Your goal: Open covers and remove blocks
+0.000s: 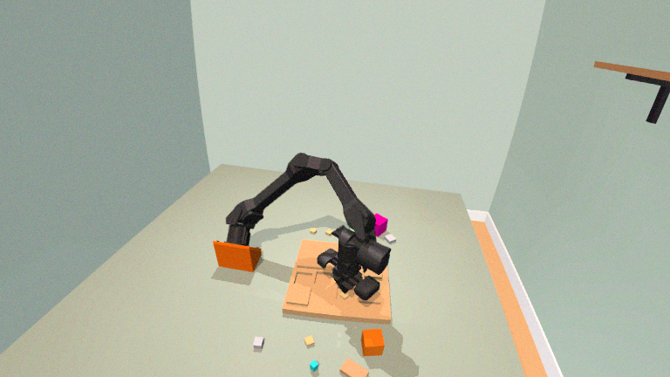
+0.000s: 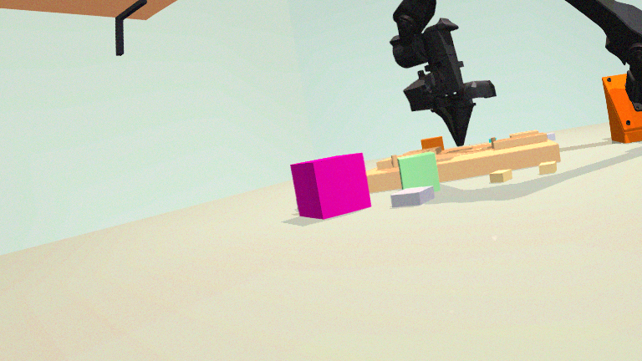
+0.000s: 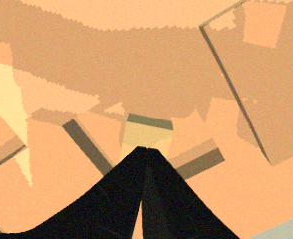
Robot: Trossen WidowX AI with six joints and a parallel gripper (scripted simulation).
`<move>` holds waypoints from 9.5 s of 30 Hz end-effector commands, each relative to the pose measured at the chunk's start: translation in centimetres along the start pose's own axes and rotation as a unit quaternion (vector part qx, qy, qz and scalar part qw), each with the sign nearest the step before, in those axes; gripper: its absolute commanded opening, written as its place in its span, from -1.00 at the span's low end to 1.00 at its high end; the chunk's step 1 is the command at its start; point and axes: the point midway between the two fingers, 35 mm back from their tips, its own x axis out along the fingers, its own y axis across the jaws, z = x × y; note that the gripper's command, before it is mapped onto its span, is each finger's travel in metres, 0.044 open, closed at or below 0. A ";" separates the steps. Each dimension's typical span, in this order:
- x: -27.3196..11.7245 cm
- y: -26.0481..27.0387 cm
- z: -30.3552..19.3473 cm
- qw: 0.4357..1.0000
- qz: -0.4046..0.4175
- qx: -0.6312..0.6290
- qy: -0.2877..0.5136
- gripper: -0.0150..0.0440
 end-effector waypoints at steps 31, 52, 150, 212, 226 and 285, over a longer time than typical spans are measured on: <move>1.1 0.1 0.3 1.000 0.000 0.001 0.001 -0.49; 1.1 0.1 0.3 1.000 0.000 0.001 0.001 -0.49; -2.7 0.0 0.1 0.965 -0.001 0.261 0.001 0.00; -1.9 0.1 0.1 0.752 -0.001 0.659 0.001 0.00; -1.8 0.0 0.1 0.705 -0.001 0.710 0.001 0.00; 1.3 0.0 0.2 0.707 -0.003 0.707 0.001 -0.10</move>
